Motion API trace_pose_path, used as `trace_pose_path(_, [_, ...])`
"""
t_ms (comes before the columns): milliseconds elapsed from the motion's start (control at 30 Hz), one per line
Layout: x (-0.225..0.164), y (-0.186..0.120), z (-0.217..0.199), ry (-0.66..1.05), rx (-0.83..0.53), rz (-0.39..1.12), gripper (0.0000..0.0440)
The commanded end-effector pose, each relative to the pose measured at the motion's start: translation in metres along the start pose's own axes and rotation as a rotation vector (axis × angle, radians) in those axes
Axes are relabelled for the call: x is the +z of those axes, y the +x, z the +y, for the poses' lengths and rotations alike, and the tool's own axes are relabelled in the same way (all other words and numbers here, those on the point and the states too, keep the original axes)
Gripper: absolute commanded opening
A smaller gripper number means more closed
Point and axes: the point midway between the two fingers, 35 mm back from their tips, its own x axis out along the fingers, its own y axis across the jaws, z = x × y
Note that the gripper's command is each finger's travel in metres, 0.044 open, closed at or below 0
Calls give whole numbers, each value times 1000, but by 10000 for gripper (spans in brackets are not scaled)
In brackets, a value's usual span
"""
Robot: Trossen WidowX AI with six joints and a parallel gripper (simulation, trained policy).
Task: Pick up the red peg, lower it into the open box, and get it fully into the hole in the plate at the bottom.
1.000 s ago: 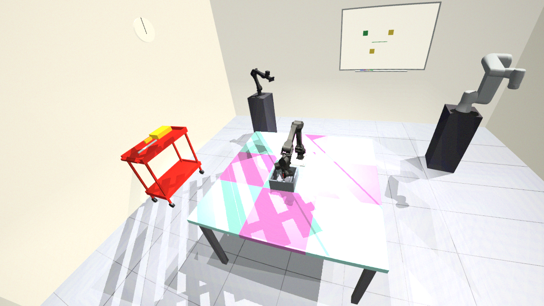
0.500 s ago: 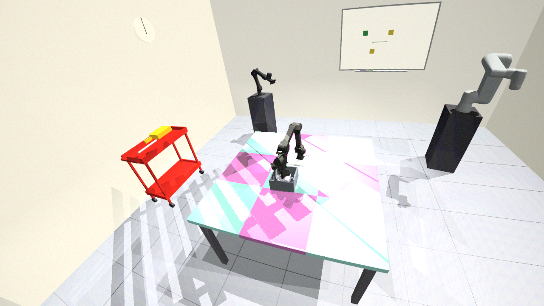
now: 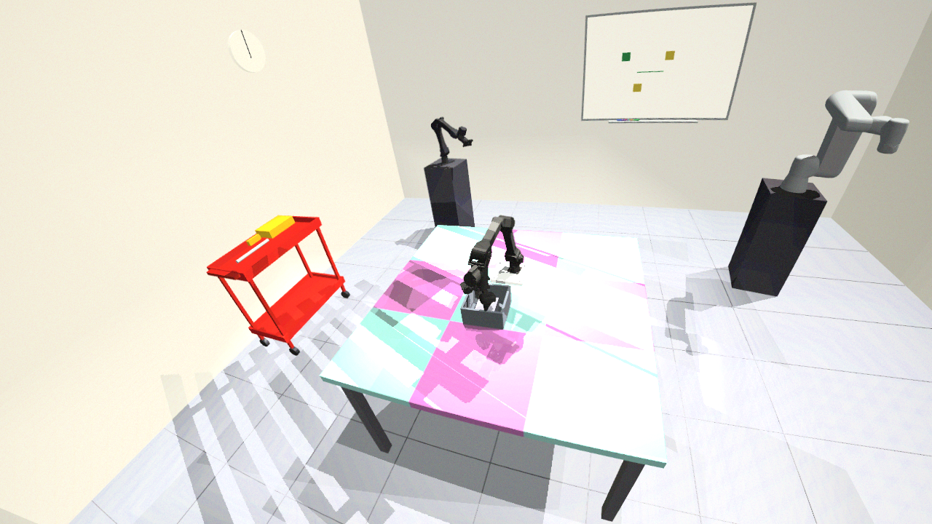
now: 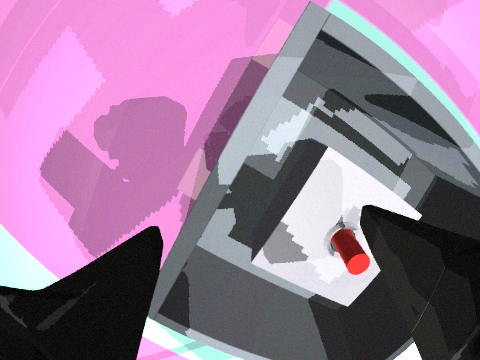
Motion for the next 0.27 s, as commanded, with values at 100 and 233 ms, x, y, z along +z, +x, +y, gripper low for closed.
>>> trace_pose_path(100, [4,-8,17,8,10,43,440])
trace_pose_path(233, [5,-13,25,16,6,61,440])
